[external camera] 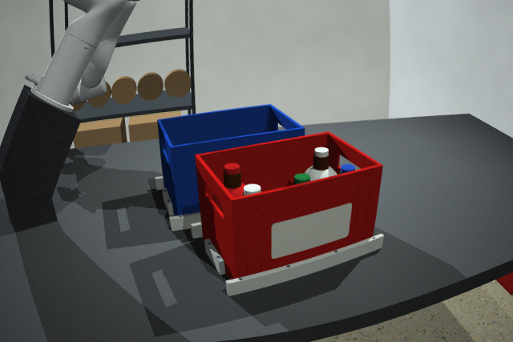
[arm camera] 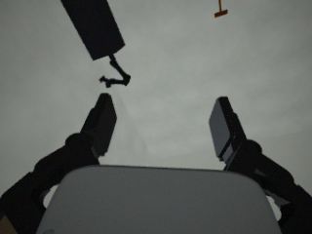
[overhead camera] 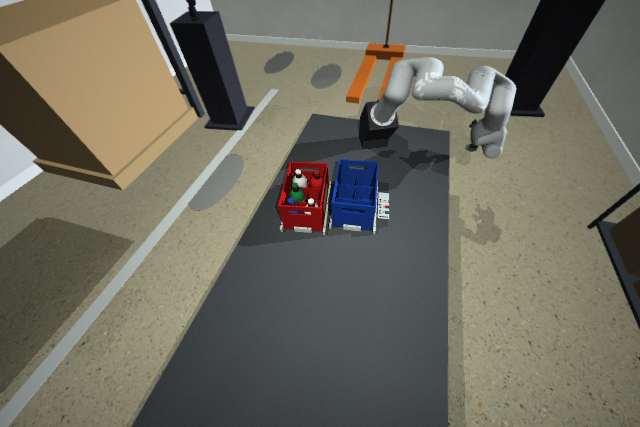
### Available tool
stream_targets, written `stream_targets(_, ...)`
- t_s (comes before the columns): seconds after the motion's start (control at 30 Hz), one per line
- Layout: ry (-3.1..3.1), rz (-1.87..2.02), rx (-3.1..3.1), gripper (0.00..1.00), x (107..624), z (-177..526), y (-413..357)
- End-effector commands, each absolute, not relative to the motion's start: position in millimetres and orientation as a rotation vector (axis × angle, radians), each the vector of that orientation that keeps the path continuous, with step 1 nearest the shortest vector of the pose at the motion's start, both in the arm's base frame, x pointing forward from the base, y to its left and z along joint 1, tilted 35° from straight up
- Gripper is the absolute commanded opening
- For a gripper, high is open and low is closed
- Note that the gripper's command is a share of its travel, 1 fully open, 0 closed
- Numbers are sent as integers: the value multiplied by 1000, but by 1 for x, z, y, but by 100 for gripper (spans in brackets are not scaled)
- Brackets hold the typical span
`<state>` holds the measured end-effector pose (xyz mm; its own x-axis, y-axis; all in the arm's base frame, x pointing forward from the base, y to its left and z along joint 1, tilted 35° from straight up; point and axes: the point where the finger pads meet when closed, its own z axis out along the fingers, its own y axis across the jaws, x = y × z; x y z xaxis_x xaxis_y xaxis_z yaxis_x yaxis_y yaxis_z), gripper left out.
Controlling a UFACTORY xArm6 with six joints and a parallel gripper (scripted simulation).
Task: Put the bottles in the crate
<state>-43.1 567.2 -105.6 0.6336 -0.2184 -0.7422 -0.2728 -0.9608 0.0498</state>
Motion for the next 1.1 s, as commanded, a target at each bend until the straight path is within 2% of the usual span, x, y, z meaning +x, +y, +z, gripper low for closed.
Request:
stream_targets(0.0,414,1248,-2777,100,-44,-104,568)
stream_targets(0.53,414,1248,-2777,100,-44,-104,568)
stream_targets(0.57,414,1248,-2777,65,-47,-100,568)
stream_targets(1.07,414,1249,-2777,65,-86,-43,558)
